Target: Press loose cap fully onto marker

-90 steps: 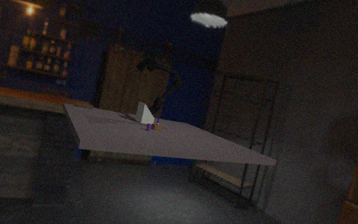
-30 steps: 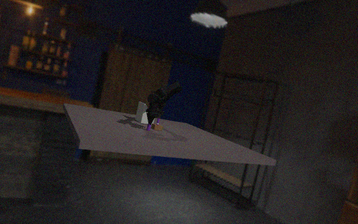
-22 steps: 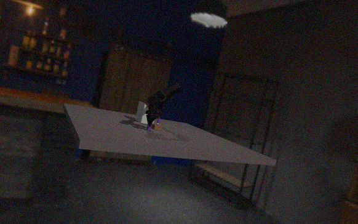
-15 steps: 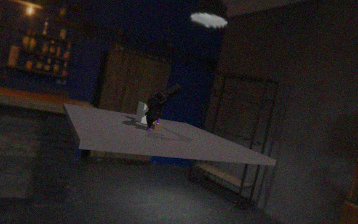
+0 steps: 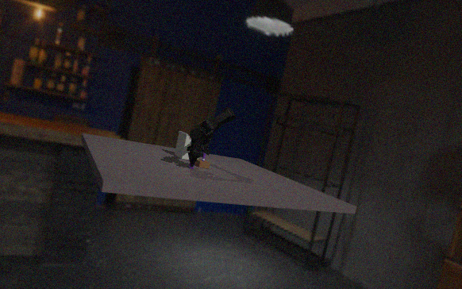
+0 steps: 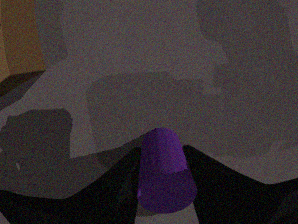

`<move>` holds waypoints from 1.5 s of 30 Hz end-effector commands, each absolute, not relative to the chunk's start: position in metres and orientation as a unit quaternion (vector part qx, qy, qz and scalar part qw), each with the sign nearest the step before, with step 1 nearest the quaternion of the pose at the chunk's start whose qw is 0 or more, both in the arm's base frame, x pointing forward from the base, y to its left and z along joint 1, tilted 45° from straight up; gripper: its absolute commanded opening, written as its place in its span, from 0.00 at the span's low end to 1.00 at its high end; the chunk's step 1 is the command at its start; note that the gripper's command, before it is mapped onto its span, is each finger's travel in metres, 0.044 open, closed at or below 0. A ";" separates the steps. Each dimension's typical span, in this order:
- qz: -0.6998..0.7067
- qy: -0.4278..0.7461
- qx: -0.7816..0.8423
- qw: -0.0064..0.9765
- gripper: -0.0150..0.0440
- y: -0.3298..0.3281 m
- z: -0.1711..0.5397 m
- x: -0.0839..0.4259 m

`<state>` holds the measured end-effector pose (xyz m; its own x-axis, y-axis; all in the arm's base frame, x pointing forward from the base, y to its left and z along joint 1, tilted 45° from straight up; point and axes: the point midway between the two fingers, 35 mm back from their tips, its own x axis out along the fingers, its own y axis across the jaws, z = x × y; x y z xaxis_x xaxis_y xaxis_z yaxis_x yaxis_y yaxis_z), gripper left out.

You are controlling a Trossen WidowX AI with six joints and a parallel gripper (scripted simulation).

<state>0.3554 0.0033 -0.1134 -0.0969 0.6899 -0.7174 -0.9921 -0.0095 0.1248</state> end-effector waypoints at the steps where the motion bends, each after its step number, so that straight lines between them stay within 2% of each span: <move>1: 0.669 0.317 -0.237 0.630 0.40 0.004 -0.114 0.356; 4: 0.669 0.317 -0.237 0.630 0.37 0.004 -0.114 0.355; 7: 0.668 0.317 -0.237 0.630 0.25 0.000 -0.110 0.356; 23: 0.668 0.318 -0.237 0.629 0.25 -0.038 -0.071 0.361; 45: 0.669 0.319 -0.236 0.629 0.25 -0.035 -0.022 0.328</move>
<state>0.3327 -0.0347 -0.0290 -0.0972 0.6923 -0.7150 -0.9913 -0.0030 0.1318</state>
